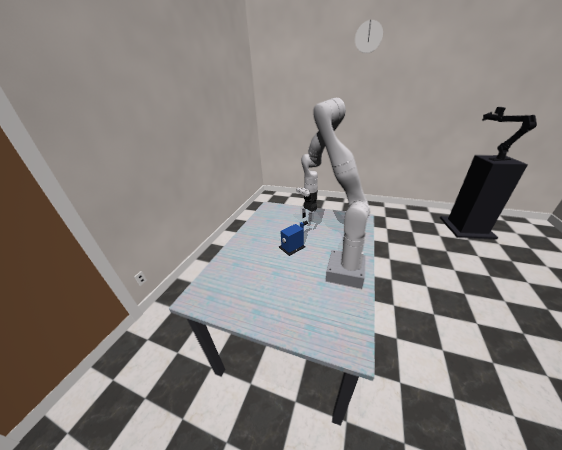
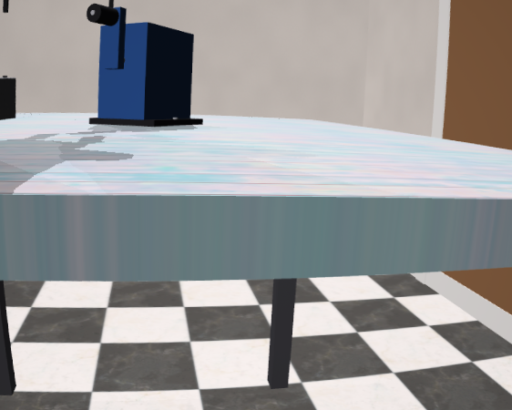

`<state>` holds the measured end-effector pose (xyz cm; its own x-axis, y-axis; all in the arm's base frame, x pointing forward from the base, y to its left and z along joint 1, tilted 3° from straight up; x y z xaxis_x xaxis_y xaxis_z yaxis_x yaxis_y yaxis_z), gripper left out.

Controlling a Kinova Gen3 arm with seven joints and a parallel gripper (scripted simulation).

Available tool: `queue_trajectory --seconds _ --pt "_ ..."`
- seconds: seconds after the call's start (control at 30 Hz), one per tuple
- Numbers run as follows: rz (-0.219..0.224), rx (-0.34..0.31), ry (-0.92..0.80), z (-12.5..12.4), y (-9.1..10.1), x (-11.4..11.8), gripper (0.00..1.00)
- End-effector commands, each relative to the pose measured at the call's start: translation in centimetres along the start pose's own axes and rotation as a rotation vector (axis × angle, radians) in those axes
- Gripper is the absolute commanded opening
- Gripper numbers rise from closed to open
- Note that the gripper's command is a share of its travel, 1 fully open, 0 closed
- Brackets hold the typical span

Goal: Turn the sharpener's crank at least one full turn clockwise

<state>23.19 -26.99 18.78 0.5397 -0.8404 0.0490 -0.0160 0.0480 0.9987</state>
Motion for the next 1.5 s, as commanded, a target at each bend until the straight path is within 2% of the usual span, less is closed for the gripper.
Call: queue_trajectory --seconds 0.0,0.63,1.47 --pt "0.001 0.000 0.000 0.0 0.0 0.0 0.97" --pt "0.001 0.000 0.000 0.0 -0.3 0.0 0.97" --pt "0.001 0.000 0.000 0.0 -2.8 0.0 0.97"
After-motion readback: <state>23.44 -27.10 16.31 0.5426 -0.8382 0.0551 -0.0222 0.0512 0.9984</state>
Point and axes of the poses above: the point where the finger pads meet when closed, its own y axis back along the fingers, its own x axis across the jaws, z = x × y, the point moved 7 cm from there along y, back along the fingers, and after that the axes turned 13 degrees about -y, right-handed, at the moved point
